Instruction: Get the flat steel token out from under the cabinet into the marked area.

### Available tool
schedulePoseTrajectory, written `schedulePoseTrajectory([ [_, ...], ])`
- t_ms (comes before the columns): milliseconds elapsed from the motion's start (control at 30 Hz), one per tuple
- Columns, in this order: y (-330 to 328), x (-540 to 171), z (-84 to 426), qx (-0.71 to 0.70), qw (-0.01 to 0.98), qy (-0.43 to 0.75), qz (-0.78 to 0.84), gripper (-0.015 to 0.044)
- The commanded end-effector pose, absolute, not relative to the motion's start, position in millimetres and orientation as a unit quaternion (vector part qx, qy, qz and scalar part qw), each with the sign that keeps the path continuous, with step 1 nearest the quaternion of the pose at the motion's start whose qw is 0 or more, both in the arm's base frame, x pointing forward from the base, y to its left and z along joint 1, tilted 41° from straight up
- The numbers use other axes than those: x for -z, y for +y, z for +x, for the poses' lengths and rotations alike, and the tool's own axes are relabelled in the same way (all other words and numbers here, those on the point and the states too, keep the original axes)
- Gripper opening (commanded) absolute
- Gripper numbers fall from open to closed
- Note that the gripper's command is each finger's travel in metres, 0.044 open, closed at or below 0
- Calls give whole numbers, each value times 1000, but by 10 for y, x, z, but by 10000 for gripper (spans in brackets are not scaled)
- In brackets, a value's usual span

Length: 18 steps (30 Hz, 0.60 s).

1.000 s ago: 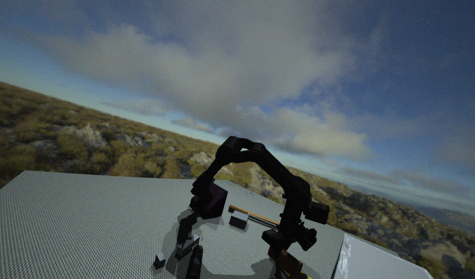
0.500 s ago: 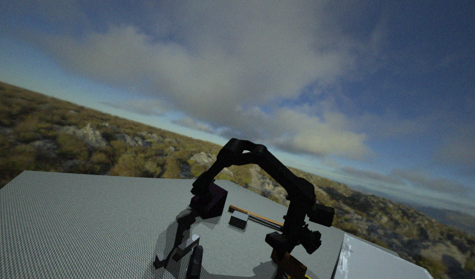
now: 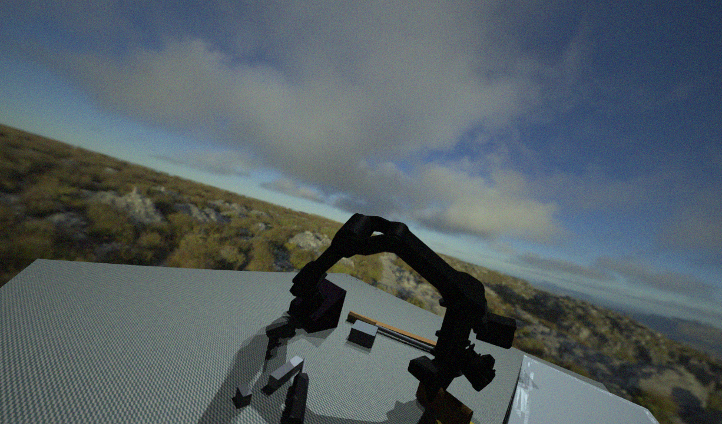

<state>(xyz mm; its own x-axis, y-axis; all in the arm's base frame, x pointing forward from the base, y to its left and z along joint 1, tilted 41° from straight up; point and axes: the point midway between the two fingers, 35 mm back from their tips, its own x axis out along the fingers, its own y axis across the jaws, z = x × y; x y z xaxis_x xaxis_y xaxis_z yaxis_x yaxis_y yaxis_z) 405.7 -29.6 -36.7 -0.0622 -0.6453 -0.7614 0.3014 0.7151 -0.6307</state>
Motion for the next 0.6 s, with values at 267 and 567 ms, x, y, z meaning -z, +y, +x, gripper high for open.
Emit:
schedulePoseTrajectory([
  [267, -336, 340, 4182, 352, 673, 637, -134, 0],
  [567, -368, 324, 4225, 352, 673, 637, -134, 0],
])
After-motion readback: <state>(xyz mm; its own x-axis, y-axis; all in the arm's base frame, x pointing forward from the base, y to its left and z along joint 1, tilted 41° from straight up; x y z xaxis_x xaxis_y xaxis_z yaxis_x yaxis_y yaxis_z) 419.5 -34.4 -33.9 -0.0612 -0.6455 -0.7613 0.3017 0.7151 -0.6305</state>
